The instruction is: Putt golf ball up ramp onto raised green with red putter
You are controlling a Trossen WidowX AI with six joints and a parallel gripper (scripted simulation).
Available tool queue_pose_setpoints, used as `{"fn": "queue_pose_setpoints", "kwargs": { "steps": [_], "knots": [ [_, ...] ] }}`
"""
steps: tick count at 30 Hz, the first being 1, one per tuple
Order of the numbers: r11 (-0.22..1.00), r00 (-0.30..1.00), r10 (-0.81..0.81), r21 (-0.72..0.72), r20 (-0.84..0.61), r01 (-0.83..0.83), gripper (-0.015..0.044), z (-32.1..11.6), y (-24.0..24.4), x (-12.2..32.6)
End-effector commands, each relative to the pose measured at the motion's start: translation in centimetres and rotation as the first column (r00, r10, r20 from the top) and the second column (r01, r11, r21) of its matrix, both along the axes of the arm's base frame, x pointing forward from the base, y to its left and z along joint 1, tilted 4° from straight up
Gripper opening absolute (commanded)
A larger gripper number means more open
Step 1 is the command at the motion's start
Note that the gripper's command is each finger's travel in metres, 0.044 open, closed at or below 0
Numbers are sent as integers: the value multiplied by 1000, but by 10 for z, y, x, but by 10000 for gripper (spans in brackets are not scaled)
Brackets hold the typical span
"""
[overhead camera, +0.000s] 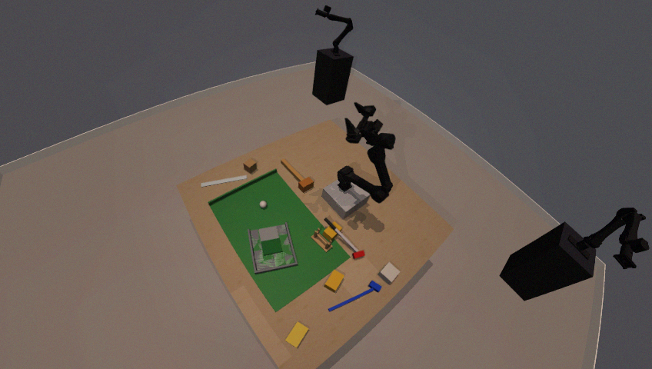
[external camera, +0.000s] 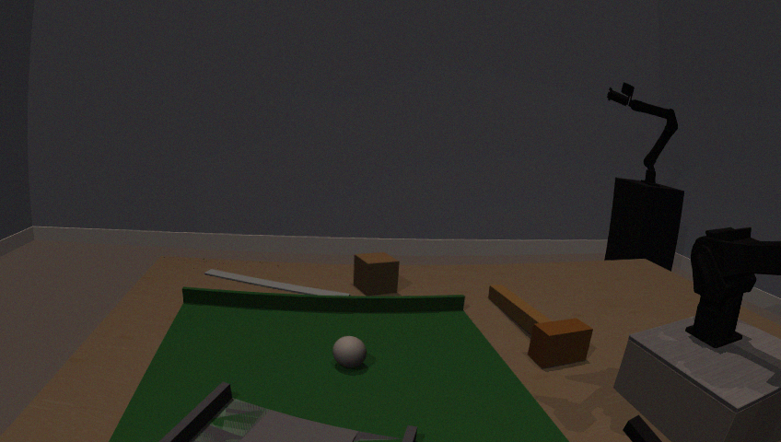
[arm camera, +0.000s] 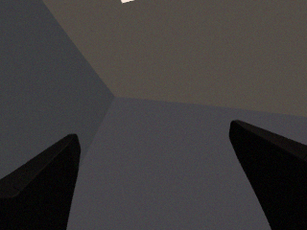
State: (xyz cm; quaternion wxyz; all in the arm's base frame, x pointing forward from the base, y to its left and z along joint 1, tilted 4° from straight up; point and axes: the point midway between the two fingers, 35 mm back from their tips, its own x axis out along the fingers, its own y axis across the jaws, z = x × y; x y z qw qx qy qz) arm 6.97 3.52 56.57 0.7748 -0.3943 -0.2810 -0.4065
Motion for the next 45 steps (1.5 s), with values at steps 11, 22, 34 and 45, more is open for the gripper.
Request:
{"fn": "queue_pose_setpoints", "kwargs": {
  "steps": [11,22,34,45],
  "knots": [
    [940,970,233,271,-67,-208,440,-16,-93,27],
    [776,815,524,533,-247,-337,440,-74,-138,135],
    [639,415,756,709,-507,-299,440,-185,-73,260],
    [635,-93,739,736,-667,-236,440,-302,51,298]
  ]
}}
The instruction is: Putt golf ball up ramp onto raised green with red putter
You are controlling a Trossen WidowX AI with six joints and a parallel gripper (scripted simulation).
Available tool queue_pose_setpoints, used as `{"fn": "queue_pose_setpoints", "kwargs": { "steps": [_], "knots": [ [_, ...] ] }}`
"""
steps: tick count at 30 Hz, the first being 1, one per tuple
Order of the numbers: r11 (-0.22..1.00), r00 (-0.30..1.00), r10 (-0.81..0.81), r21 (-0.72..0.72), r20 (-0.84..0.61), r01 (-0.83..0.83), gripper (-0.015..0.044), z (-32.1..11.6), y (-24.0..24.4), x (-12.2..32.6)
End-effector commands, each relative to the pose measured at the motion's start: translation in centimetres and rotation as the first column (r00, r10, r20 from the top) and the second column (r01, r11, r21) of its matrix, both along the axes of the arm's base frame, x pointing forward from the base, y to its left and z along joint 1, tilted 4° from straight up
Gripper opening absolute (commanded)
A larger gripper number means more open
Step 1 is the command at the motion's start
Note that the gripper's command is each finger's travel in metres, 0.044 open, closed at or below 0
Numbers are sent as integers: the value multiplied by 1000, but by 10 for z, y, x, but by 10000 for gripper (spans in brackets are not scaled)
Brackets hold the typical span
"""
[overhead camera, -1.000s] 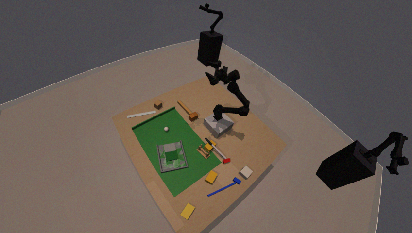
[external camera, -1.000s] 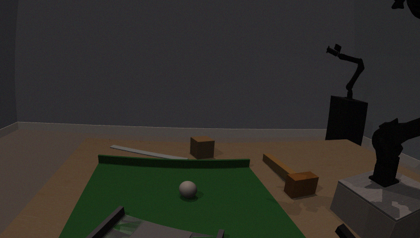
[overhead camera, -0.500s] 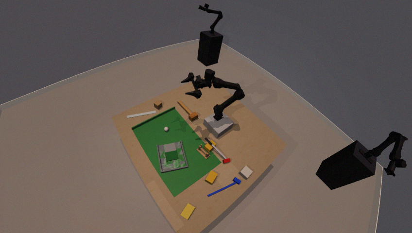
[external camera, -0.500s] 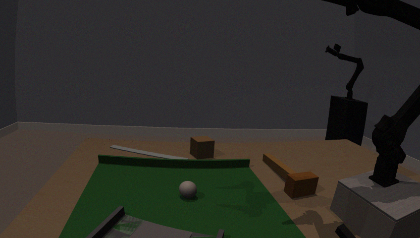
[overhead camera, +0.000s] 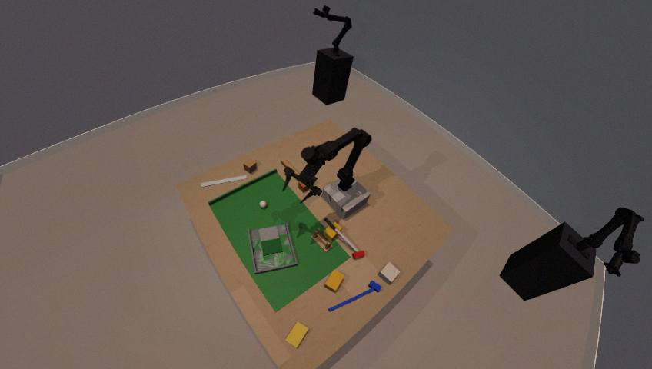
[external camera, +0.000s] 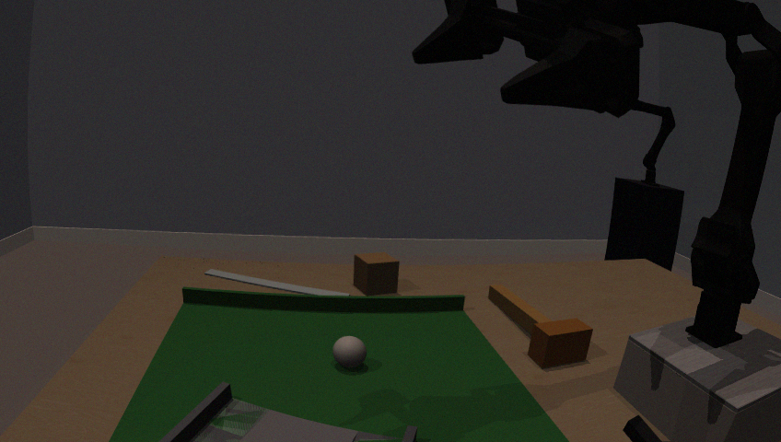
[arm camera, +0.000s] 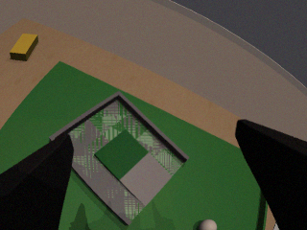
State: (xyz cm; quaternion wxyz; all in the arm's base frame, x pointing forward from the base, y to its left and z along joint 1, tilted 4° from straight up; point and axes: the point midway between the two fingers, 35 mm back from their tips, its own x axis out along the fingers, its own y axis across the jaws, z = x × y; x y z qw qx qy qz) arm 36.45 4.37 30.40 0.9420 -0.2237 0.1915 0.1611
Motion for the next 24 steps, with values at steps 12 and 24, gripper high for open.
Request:
{"fn": "queue_pose_setpoints", "kwargs": {
  "steps": [12,24],
  "knots": [
    [788,738,395,-211,-547,-578,440,-170,170,-51],
    [329,404,375,-288,-834,-899,440,-264,229,-153]
  ]
}}
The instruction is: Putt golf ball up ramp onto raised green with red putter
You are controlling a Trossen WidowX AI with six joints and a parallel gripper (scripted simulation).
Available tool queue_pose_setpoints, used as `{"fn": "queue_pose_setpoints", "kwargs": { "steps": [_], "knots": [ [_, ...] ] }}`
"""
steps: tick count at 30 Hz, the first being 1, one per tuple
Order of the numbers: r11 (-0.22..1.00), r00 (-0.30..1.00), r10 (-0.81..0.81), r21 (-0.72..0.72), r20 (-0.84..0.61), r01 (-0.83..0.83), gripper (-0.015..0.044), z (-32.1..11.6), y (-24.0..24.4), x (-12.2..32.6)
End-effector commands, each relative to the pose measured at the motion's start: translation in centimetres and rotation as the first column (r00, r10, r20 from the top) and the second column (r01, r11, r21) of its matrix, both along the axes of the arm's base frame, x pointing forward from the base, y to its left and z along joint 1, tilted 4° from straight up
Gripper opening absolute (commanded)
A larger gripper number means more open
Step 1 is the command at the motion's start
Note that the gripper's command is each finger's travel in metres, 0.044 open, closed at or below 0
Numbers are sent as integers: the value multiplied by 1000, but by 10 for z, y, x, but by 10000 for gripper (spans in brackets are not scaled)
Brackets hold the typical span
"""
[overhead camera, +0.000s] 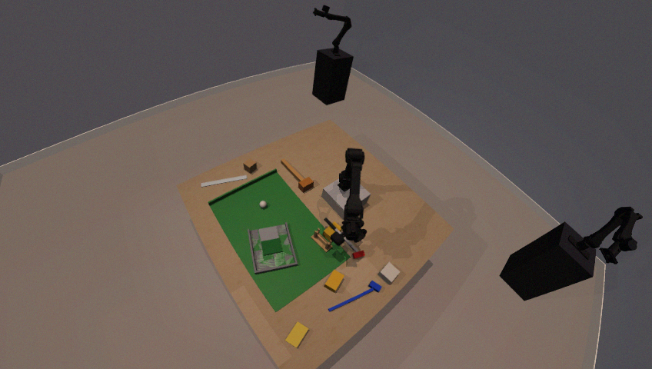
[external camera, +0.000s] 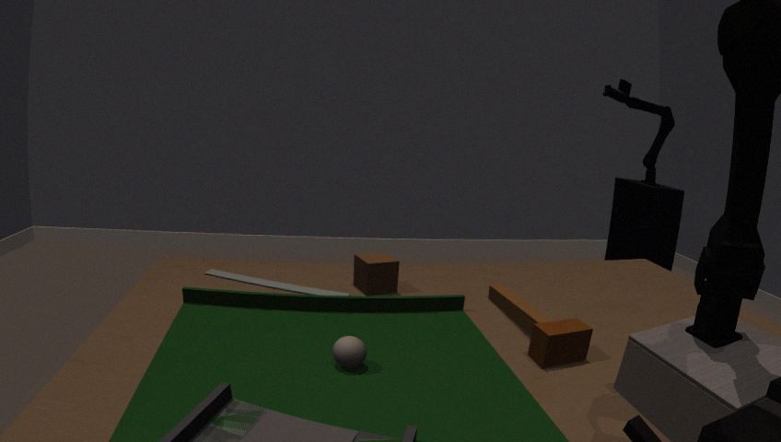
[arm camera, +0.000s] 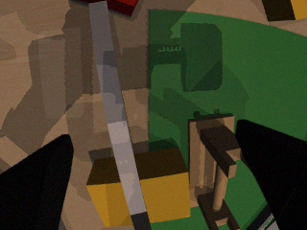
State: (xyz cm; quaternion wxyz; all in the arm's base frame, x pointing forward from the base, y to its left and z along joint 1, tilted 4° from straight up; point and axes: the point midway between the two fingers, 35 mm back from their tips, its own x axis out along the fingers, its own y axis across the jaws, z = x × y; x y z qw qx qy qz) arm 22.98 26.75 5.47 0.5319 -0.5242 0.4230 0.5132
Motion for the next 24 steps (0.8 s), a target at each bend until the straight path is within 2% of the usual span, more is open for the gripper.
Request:
{"fn": "queue_pose_setpoints", "kwargs": {
  "steps": [1,9,24],
  "knots": [
    [992,995,93,-86,-28,-95,440,-15,5,-19],
    [992,995,93,-86,-28,-95,440,-17,3,-22],
    [992,995,93,-87,-28,-95,440,-61,2,-19]
  ]
}}
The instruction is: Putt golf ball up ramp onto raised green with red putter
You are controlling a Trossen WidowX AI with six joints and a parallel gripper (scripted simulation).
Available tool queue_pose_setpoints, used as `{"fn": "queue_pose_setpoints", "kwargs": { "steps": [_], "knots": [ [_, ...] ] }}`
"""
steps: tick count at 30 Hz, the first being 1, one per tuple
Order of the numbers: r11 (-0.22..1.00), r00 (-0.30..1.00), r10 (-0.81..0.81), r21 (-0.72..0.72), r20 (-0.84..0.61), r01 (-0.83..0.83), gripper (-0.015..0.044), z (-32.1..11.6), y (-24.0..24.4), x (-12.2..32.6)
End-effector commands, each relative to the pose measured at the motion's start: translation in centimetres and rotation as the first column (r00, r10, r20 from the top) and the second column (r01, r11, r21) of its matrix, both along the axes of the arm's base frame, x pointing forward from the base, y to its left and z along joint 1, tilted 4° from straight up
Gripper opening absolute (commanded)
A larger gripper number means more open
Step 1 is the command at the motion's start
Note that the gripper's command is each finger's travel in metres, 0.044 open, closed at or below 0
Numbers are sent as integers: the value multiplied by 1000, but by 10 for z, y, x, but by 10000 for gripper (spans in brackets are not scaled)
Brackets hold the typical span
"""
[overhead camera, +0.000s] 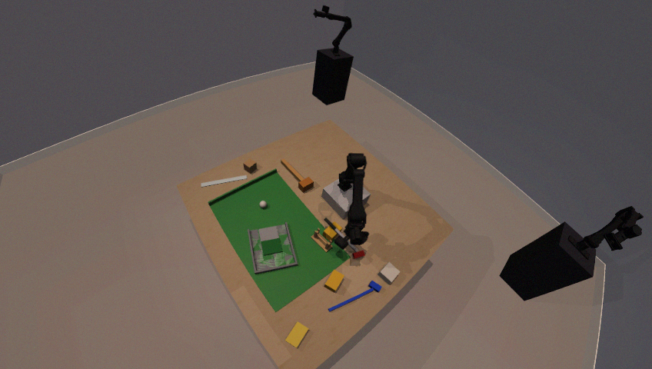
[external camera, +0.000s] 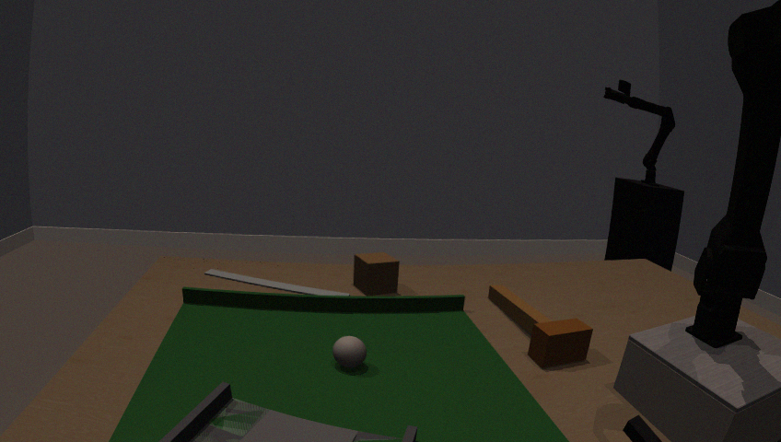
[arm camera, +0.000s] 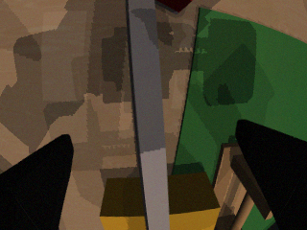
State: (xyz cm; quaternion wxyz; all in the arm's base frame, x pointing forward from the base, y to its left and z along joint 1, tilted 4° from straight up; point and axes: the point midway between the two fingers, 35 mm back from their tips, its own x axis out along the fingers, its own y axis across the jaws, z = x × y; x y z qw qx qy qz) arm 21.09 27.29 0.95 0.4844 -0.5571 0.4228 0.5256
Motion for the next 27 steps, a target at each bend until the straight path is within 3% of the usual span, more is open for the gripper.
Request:
{"fn": "queue_pose_setpoints", "kwargs": {
  "steps": [1,25,27],
  "knots": [
    [1000,1000,4,-14,-5,-4,440,-17,-3,0],
    [1000,1000,4,-14,-5,-4,440,-40,-4,2],
    [1000,1000,0,-10,-6,0,387,-36,-2,1]
  ]
}}
